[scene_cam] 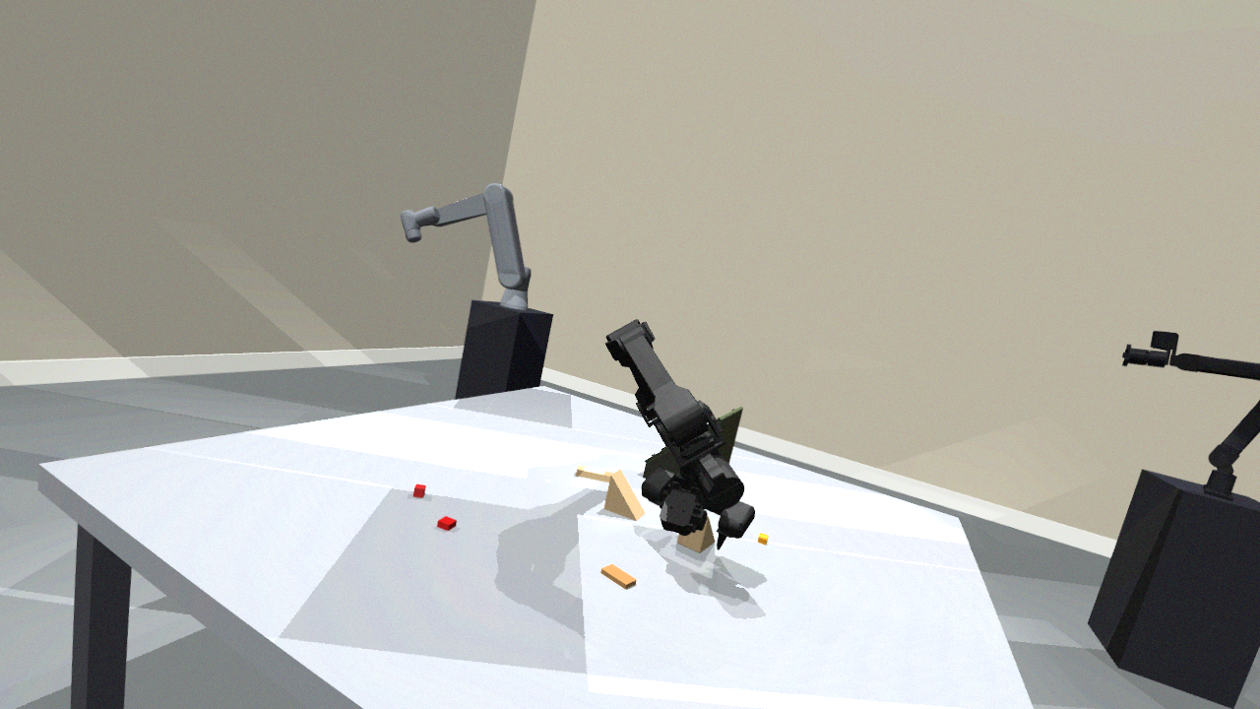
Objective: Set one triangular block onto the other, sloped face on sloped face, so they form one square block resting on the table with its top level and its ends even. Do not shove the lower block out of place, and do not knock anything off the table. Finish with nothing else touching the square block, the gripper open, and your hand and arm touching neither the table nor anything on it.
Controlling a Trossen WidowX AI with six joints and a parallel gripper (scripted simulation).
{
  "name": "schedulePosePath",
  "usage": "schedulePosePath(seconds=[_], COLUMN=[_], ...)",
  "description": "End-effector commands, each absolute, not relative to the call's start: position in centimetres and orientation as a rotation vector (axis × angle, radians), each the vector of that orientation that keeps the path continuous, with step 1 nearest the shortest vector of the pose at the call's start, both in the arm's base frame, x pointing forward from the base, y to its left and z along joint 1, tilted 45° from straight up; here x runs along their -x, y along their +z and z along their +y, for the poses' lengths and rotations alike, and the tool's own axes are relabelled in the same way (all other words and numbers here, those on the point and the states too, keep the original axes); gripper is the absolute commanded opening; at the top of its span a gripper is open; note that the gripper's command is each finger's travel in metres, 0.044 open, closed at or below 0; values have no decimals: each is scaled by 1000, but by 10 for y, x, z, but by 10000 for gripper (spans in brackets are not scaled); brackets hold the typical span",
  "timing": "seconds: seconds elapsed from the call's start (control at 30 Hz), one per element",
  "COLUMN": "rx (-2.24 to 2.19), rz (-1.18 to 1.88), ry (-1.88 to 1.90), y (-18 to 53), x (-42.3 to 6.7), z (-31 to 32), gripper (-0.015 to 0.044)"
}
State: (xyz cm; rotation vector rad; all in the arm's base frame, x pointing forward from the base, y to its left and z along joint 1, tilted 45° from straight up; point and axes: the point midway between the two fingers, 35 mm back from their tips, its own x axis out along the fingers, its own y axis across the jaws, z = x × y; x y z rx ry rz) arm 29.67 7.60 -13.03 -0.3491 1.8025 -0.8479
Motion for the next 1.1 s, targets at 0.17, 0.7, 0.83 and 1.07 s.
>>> schedulePosePath(seconds=[0.17,0.7,0.83,1.07], rx=[349,347,346,396], rz=[1815,1812,1811,1693], ry=[-849,-850,-850,-808], y=[-133,-131,-131,-128], x=[-293,-293,-293,-287], z=[73,75,75,80], gripper=[282,19,0,0])
